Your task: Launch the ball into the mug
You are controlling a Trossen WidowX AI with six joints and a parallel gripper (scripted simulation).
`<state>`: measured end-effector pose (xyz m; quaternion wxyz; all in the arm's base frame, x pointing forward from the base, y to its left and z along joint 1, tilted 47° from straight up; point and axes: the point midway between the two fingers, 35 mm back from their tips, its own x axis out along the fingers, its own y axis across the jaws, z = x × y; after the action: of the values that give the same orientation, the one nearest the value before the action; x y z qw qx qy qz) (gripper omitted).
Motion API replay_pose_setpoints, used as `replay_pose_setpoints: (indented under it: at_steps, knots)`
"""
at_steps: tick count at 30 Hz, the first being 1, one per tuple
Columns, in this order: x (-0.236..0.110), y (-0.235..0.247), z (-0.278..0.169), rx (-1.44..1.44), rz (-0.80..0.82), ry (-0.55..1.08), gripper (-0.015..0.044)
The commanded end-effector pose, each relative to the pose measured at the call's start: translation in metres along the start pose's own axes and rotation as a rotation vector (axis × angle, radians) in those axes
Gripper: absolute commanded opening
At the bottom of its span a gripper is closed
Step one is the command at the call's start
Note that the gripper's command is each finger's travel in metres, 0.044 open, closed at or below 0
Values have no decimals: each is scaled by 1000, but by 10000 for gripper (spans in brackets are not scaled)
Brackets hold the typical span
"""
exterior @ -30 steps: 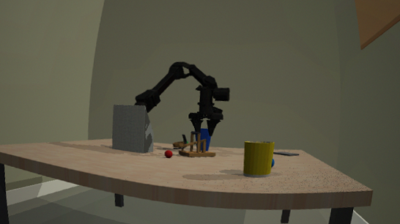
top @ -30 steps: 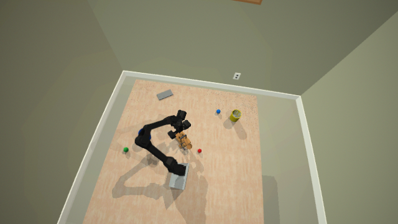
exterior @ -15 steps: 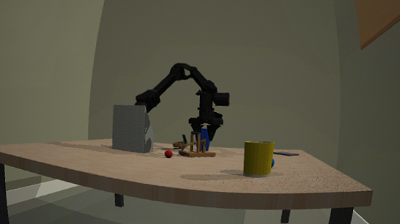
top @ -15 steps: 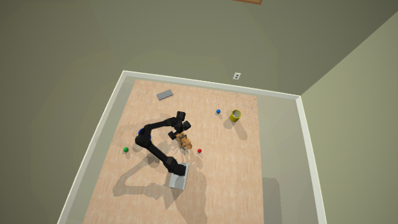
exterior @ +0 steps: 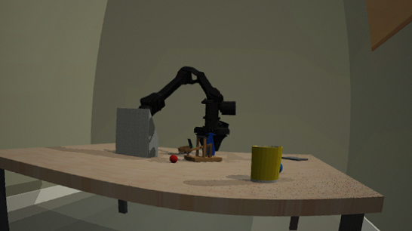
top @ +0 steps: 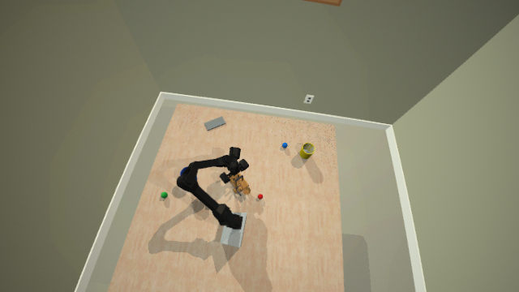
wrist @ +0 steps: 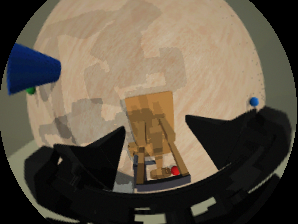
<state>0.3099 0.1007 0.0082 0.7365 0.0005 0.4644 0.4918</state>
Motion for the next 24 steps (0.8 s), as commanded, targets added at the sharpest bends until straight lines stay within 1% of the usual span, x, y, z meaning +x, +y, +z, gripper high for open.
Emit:
replay_pose_setpoints:
  at_steps: [1, 10, 21, 24]
  knots:
    - [8, 2, -3, 12, 11, 4, 440]
    - [15, 3, -4, 12, 12, 3, 440]
    - [13, 2, -1, 2, 5, 0, 151]
    - [13, 2, -1, 2, 5, 0, 131]
